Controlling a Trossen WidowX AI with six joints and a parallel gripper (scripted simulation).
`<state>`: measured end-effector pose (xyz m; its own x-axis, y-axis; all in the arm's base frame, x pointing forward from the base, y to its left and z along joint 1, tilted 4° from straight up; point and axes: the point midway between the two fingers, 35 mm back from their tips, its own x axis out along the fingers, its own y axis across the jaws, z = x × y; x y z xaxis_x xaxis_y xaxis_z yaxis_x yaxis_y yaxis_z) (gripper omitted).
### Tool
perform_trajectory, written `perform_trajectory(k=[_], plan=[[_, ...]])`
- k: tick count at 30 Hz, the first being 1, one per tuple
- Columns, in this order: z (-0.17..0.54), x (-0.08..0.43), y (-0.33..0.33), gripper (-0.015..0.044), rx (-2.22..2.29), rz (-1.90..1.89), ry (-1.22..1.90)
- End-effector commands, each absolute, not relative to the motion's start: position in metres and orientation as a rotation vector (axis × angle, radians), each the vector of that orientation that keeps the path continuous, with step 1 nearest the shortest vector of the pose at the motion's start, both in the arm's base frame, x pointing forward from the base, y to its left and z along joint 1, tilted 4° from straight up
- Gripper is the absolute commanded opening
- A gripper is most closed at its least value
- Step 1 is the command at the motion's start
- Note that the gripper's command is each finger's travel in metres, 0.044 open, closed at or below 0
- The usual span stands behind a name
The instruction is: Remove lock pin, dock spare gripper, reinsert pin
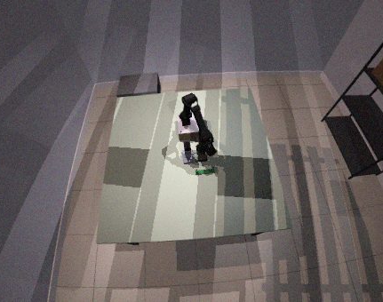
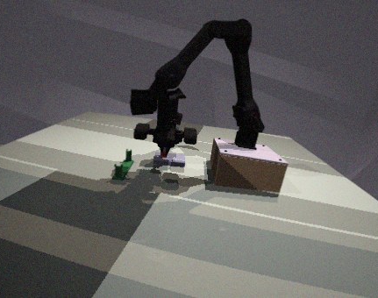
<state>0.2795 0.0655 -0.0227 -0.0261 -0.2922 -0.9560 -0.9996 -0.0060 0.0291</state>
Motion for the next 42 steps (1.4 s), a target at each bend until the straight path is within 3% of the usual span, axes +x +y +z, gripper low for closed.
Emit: perform_trajectory(k=[1,42], plan=[[-0.022,0.280,0.062,0.0000,-1.428,1.084,1.440],[-0.021,0.281,0.037,0.0000,-1.422,1.097,1.451]])
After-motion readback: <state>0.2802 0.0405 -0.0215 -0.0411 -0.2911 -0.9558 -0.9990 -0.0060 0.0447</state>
